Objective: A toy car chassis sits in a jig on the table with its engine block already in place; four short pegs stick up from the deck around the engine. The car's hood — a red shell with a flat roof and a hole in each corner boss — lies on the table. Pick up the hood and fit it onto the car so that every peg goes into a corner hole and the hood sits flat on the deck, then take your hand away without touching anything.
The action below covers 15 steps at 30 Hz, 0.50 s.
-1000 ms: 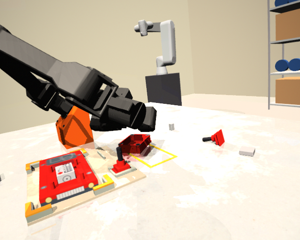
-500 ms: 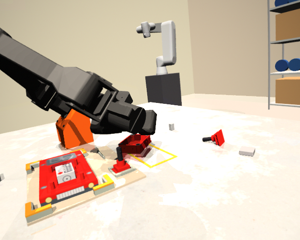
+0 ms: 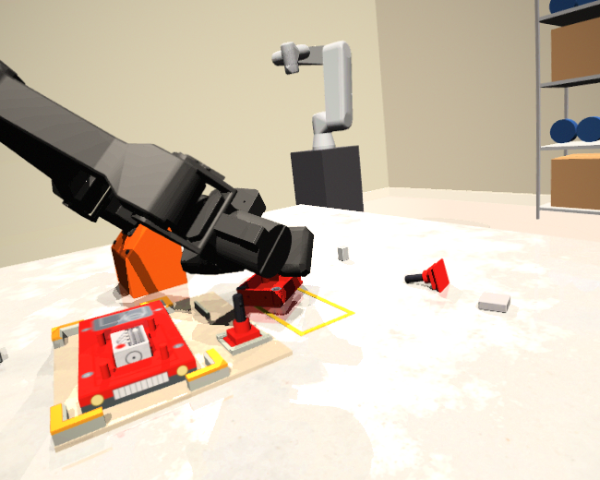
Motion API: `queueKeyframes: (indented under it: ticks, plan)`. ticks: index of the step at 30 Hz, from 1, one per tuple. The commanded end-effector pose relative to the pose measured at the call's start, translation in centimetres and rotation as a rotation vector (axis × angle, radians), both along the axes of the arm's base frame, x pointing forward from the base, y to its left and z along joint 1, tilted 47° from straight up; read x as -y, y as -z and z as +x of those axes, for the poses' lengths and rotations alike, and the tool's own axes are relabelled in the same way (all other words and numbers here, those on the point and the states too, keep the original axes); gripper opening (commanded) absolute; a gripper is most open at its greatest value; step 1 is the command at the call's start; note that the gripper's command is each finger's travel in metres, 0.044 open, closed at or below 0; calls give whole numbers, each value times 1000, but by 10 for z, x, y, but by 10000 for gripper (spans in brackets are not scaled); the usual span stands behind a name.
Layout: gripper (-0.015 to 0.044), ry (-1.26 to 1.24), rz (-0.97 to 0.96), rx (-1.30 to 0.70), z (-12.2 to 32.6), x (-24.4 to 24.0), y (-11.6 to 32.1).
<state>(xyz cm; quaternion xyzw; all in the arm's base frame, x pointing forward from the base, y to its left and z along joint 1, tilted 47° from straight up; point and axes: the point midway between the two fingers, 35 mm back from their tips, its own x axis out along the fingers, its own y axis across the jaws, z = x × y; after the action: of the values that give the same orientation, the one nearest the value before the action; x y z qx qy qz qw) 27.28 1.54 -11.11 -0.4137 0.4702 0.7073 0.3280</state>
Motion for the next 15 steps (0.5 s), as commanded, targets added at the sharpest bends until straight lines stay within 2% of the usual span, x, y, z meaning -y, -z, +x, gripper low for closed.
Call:
queueKeyframes:
  ticks: [1, 15]
  plan:
    - [440, -7, -2, -5, -2, 3, 4]
    - [440, -7, -2, -4, -2, 6, 7]
